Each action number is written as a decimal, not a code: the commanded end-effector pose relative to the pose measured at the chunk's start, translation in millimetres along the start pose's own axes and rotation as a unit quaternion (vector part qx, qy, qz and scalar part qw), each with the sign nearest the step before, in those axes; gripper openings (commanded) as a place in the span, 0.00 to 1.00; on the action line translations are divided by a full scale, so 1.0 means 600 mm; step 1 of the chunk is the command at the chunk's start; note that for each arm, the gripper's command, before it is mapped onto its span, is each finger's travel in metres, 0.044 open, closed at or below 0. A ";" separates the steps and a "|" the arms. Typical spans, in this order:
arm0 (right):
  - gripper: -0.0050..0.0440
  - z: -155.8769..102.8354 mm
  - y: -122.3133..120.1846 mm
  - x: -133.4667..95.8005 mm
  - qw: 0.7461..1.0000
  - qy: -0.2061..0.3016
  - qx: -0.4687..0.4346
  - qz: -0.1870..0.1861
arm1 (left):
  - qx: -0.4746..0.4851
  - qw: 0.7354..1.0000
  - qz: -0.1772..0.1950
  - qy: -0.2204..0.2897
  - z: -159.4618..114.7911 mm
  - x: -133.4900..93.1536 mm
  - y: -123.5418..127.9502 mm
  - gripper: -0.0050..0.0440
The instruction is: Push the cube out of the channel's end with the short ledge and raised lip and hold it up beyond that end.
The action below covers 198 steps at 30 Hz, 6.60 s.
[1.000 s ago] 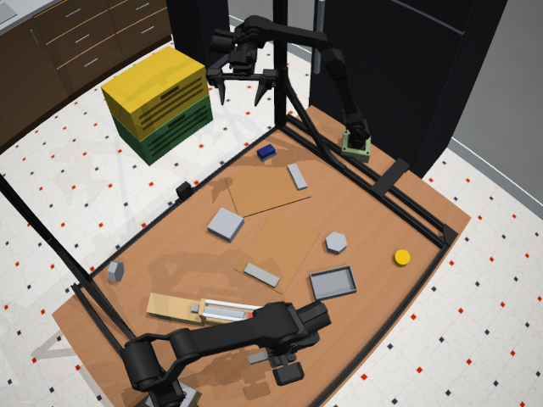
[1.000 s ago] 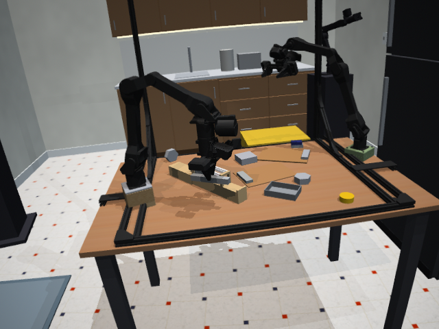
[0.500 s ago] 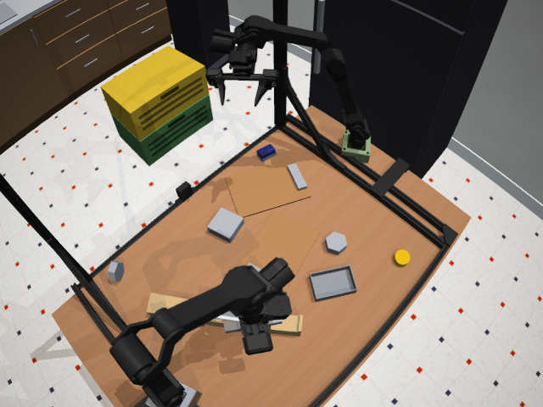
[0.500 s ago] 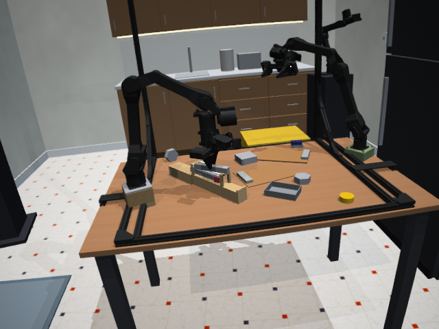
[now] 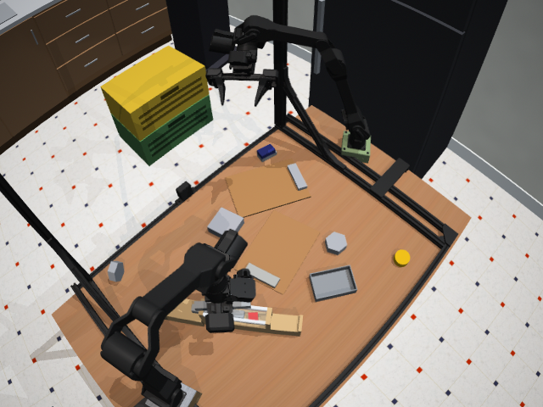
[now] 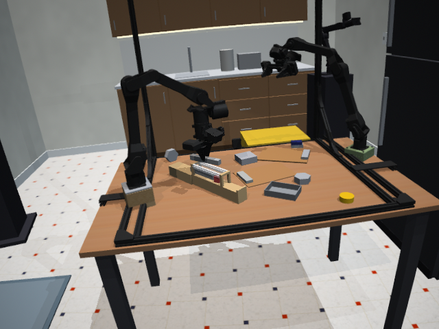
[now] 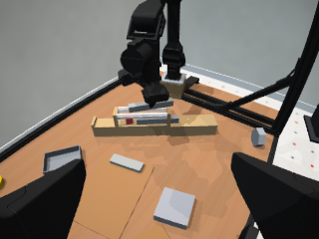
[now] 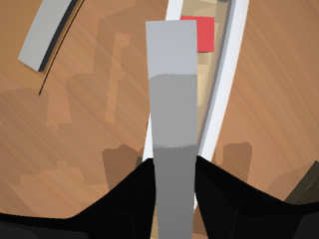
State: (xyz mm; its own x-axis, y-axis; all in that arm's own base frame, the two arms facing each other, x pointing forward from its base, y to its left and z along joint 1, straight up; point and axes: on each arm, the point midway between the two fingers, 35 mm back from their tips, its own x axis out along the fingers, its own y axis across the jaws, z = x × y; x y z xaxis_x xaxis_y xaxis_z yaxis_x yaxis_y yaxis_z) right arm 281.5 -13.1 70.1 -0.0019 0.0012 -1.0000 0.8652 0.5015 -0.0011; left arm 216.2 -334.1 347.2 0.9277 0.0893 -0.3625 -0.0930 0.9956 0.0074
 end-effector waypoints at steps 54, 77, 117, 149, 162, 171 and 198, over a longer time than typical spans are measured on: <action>0.18 -0.285 0.054 0.056 0.994 -0.001 0.105 0.001 | 0.000 1.000 0.001 -0.001 0.000 0.000 0.000 0.92; 0.28 -0.285 0.056 0.096 0.994 0.000 0.105 0.006 | 0.000 1.000 0.001 -0.001 0.000 0.000 0.000 0.92; 0.51 -0.286 0.053 -0.026 0.995 -0.001 0.104 0.001 | 0.000 1.000 0.001 -0.001 0.000 0.000 0.000 0.92; 0.51 -0.391 0.077 0.012 0.995 -0.001 0.104 0.001 | 0.000 1.000 0.001 -0.001 0.000 0.000 0.000 0.92; 0.51 -0.391 0.080 0.048 0.995 -0.001 0.104 0.001 | 0.000 1.000 0.001 -0.001 0.000 0.000 0.000 0.92; 0.51 -0.391 0.080 0.067 0.995 -0.001 0.104 0.001 | 0.000 1.000 0.001 -0.001 0.000 0.000 0.000 0.92; 0.46 -0.391 0.081 0.103 0.995 0.001 0.104 0.005 | 0.000 1.000 0.001 -0.001 0.000 0.000 0.000 0.92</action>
State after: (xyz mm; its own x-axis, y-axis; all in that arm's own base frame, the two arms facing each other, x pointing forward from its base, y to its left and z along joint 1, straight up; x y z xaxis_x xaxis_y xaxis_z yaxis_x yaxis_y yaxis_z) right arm 205.8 214.0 8.2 0.0061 0.0064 -1.0000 0.9502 0.3114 0.0078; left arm 215.9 -334.4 347.1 0.9278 0.0887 -0.3624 -0.0921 0.9957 0.0078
